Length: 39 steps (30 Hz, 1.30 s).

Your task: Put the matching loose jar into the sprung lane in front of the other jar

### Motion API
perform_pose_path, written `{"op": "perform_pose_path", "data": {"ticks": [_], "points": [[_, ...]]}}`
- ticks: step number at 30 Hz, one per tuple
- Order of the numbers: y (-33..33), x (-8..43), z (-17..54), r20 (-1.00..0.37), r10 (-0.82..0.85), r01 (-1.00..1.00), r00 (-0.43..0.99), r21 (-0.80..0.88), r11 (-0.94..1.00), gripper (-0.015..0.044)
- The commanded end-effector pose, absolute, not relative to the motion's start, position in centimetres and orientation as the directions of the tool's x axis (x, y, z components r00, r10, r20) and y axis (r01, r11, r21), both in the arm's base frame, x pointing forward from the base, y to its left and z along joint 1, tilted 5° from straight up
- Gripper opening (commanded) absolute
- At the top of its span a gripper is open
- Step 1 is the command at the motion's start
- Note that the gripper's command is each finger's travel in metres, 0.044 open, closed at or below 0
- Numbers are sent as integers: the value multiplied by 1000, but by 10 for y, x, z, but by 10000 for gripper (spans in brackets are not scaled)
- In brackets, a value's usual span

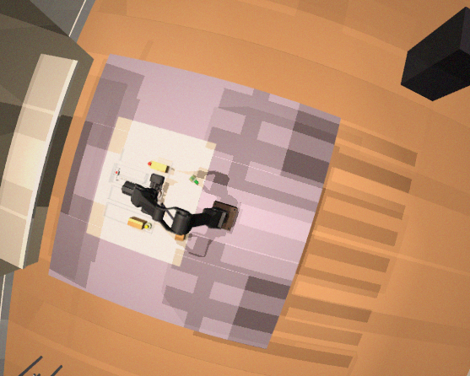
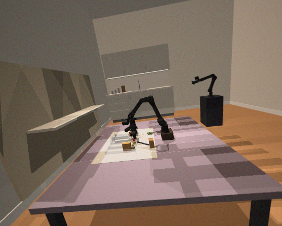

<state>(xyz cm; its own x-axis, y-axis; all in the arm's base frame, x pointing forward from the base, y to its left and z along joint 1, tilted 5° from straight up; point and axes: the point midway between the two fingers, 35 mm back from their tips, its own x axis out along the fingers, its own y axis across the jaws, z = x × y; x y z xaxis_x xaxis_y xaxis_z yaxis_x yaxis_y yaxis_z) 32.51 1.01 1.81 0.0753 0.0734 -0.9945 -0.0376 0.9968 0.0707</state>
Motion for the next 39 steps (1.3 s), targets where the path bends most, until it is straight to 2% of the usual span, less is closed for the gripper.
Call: {"op": "perform_pose_path", "data": {"ticks": [1, 2, 12, 13, 28, 39], "points": [[10, 324, 18, -995, 72, -33, 74, 69, 997, 0], [10, 324, 18, -995, 72, -33, 74, 69, 997, 0], [10, 325, 18, -995, 72, -33, 75, 69, 997, 262], [10, 325, 18, -995, 72, -33, 75, 69, 997, 272], [9, 322, 38, -995, 71, -33, 75, 69, 997, 272], [8, 288, 38, -995, 71, -33, 72, 69, 997, 272]]}}
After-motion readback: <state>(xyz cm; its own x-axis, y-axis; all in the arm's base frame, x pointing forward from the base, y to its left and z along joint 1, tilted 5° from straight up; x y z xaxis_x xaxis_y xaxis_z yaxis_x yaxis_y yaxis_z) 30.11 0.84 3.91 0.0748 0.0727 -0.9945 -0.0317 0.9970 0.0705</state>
